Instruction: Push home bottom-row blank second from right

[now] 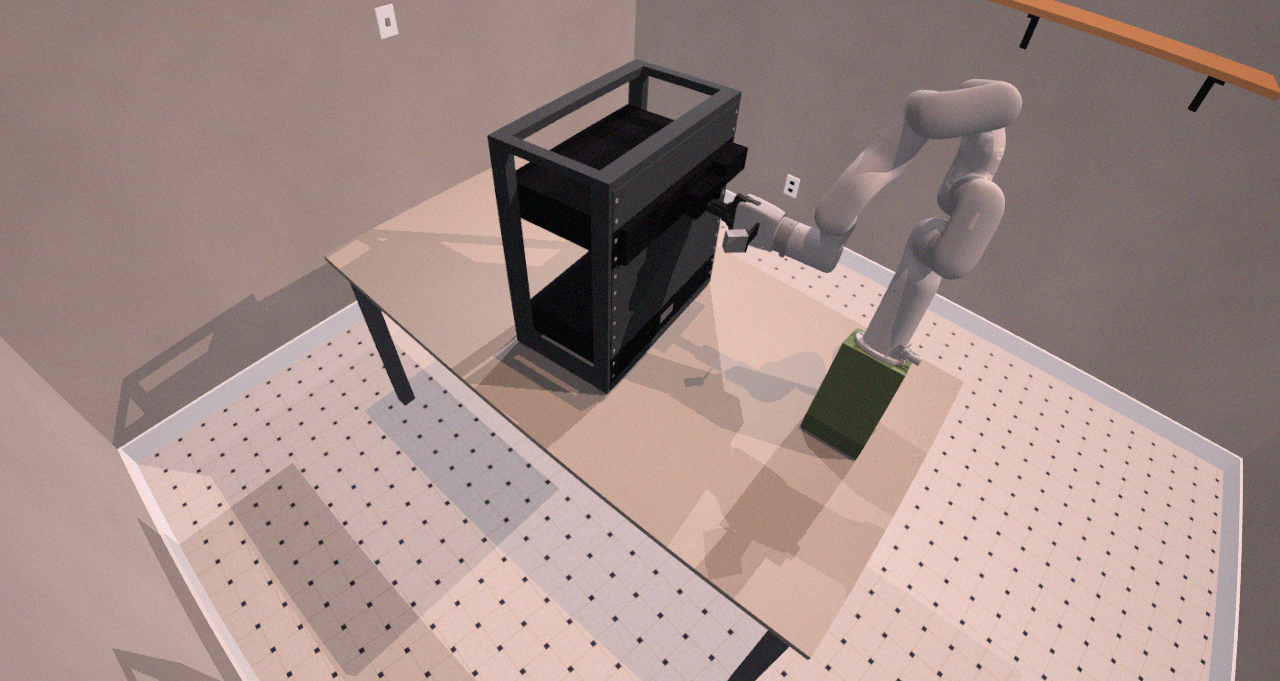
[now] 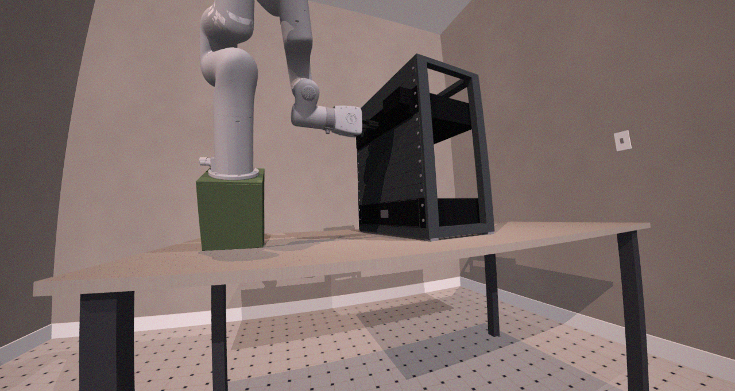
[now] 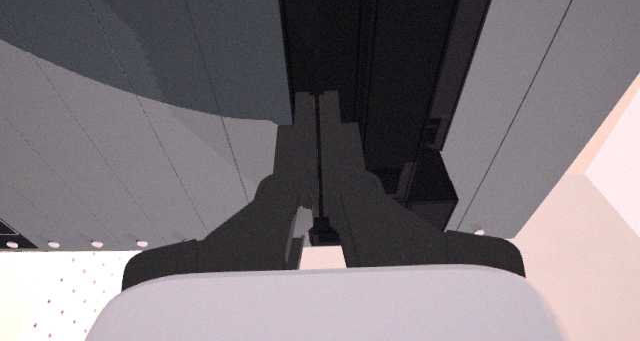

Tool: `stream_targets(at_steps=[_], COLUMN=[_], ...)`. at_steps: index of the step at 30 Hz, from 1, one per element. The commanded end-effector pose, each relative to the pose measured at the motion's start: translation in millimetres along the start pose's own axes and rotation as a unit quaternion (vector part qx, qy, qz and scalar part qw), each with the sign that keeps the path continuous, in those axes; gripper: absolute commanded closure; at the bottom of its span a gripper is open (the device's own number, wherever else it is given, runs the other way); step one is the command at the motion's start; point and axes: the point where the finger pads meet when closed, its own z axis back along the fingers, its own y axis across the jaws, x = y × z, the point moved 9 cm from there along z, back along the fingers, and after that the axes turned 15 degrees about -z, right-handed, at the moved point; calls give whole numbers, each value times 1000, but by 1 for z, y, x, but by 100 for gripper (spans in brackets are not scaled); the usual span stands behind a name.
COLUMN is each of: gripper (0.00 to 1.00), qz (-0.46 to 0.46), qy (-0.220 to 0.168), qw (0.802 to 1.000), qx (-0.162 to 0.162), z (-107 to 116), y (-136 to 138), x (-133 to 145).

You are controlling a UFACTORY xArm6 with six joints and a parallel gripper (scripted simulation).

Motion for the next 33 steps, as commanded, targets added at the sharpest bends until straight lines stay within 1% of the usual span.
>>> stream_targets(at_steps=[1,5,10,23,33], gripper=[100,100,100,100,100], qz=[-1,-1,-1,-1,-1], qy=[0,0,0,0,0], qw=[1000,1000,1000,1000,1000], qx=[1,1,1,1,1], z=[-1,-2,-10,-11,-21], y=[1,1,1,1,1], x=[0,-1,-1,-1,-1])
